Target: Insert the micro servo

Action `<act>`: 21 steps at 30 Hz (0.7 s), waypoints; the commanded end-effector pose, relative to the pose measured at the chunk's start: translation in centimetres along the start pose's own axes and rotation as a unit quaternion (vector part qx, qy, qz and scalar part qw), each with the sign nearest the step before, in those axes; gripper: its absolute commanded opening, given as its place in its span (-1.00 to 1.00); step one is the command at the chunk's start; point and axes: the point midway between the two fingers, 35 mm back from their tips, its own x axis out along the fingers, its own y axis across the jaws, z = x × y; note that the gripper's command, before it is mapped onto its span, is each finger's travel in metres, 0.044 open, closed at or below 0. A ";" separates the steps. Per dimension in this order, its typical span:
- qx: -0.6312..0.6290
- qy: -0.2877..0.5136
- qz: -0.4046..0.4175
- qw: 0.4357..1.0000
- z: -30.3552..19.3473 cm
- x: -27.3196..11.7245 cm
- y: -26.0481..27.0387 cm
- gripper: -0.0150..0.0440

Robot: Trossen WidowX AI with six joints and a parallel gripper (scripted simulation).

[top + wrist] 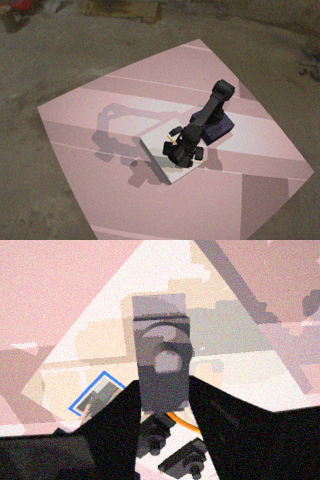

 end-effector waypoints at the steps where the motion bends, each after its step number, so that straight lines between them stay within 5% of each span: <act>1: 0.080 -0.002 0.000 0.997 0.1 -0.2 0.0 -0.49; 21: 0.404 -0.002 0.001 0.915 0.1 -0.2 0.0 -0.49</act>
